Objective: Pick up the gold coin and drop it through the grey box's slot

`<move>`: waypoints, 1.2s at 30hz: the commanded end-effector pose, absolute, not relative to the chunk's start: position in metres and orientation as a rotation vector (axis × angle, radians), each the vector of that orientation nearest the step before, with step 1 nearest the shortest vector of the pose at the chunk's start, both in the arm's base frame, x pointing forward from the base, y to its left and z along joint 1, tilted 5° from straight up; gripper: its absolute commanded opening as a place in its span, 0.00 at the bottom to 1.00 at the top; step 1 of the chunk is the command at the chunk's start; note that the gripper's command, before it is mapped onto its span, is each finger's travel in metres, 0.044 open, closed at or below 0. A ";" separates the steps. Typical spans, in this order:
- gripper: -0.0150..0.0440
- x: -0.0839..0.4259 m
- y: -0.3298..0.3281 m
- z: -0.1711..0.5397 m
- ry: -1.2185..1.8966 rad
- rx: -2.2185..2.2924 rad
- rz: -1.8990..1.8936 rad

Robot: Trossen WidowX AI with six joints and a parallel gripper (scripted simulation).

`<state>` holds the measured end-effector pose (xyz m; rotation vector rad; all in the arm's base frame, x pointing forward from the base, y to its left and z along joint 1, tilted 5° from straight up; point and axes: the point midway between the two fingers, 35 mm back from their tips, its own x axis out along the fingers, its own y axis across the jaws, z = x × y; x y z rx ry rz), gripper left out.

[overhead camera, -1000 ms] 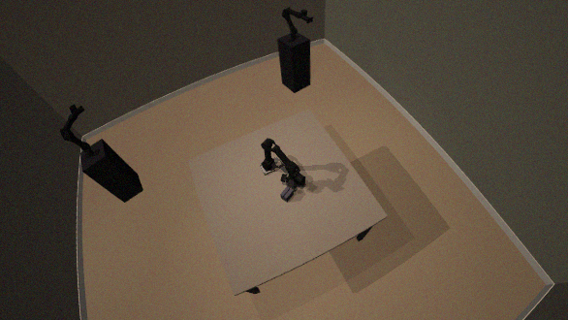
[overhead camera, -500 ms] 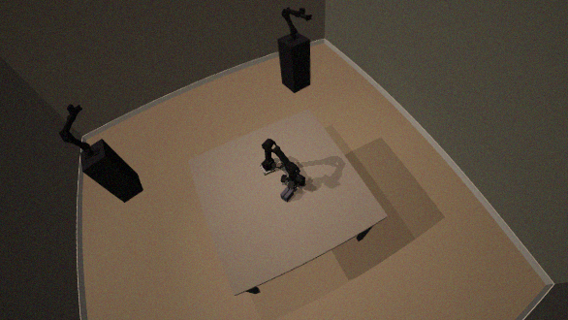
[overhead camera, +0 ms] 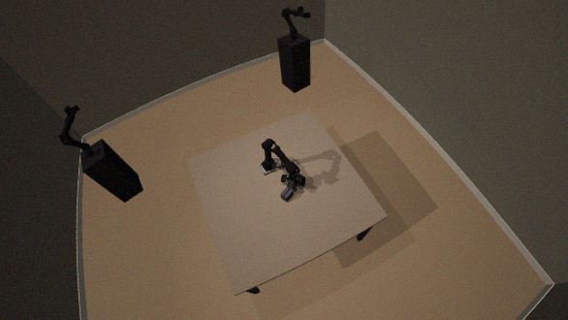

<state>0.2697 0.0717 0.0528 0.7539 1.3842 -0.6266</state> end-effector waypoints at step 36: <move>0.25 0.260 0.069 0.141 1.389 0.755 -0.627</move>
